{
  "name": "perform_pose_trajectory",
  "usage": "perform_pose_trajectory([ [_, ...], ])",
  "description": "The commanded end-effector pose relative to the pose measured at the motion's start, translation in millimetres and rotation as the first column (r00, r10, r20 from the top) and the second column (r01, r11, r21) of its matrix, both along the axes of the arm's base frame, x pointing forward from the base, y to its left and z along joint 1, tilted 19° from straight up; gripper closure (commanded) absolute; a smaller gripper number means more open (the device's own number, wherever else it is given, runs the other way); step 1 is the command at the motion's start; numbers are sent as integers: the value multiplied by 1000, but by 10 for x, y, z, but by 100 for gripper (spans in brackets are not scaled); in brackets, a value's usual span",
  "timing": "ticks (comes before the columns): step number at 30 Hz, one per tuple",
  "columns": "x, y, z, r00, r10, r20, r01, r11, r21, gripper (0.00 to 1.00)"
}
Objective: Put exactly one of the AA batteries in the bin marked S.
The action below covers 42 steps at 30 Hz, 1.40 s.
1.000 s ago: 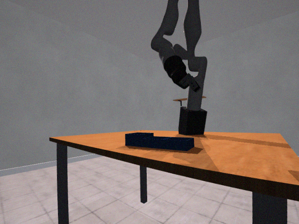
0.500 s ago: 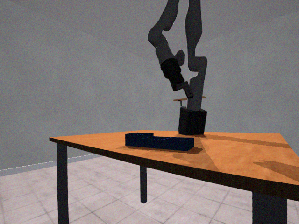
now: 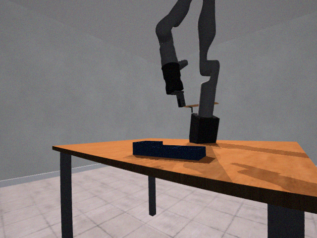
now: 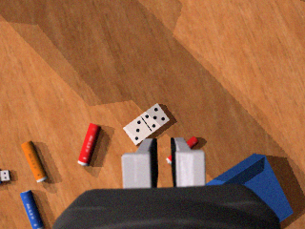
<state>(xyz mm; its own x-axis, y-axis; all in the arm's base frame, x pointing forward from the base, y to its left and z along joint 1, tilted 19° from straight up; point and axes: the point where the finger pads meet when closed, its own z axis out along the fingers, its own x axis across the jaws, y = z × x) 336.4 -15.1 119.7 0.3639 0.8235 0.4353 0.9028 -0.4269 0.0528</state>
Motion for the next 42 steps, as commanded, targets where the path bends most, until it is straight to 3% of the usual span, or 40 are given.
perform_pose_trajectory([
  [1,33,-38,49,1000,14,24,-14,1000,-15,69],
  [8,-8,-523,34,963,261,70,-239,943,-232,69],
  [22,-8,-523,33,963,261,70,-239,943,-232,69],
  [28,415,-574,-228,1000,-22,12,23,988,-153,69],
  [33,768,-616,-445,966,-253,-52,247,964,-101,69],
  [35,768,-616,-445,966,-253,-52,247,964,-101,69],
  [42,1262,-676,-749,825,-543,-158,542,839,-54,69],
])
